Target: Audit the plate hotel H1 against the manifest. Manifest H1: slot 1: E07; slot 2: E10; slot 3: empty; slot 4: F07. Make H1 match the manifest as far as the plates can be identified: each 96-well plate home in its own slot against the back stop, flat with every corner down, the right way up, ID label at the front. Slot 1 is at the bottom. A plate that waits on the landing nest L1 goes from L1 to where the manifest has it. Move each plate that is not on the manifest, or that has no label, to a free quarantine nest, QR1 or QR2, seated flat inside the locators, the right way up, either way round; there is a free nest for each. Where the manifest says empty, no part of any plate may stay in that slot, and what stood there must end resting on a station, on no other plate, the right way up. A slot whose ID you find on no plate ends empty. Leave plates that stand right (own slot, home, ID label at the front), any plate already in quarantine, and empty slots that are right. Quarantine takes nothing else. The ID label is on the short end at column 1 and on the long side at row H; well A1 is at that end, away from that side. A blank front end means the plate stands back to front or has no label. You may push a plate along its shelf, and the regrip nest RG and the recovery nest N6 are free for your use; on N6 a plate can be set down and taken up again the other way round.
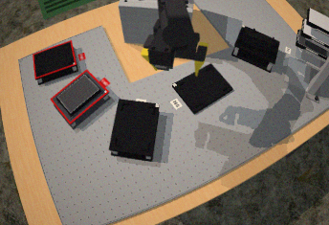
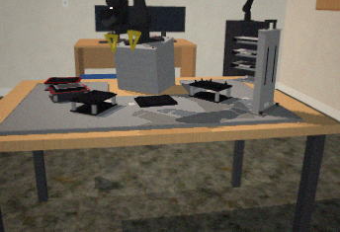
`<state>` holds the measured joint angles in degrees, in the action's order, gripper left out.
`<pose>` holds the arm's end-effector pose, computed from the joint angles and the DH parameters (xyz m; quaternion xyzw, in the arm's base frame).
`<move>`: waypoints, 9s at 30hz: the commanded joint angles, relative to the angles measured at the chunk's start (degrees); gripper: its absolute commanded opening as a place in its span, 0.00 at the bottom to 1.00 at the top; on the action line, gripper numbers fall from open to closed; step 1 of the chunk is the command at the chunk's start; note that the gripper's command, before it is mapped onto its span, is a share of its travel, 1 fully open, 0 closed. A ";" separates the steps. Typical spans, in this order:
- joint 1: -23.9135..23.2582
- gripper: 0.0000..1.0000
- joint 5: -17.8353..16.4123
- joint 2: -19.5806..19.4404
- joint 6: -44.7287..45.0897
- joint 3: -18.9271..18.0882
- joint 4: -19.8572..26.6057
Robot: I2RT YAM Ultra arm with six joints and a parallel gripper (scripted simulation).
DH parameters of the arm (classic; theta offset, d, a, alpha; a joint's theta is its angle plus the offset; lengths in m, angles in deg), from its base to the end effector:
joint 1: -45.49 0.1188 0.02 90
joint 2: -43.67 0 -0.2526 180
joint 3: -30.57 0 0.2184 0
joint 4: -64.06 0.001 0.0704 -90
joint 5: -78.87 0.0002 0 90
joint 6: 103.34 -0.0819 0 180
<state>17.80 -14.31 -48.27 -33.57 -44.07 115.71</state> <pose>0.2607 -0.1306 0.1642 0.3945 0.9002 0.0153 0.1840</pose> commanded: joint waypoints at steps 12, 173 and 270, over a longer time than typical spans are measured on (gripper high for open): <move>6.21 1.00 -0.91 4.34 5.87 4.98 -9.00; 46.80 1.00 0.07 11.06 35.36 33.76 -51.70; 85.09 1.00 28.29 14.35 8.52 18.21 -26.86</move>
<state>102.81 13.82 -34.29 -24.82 -25.38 88.67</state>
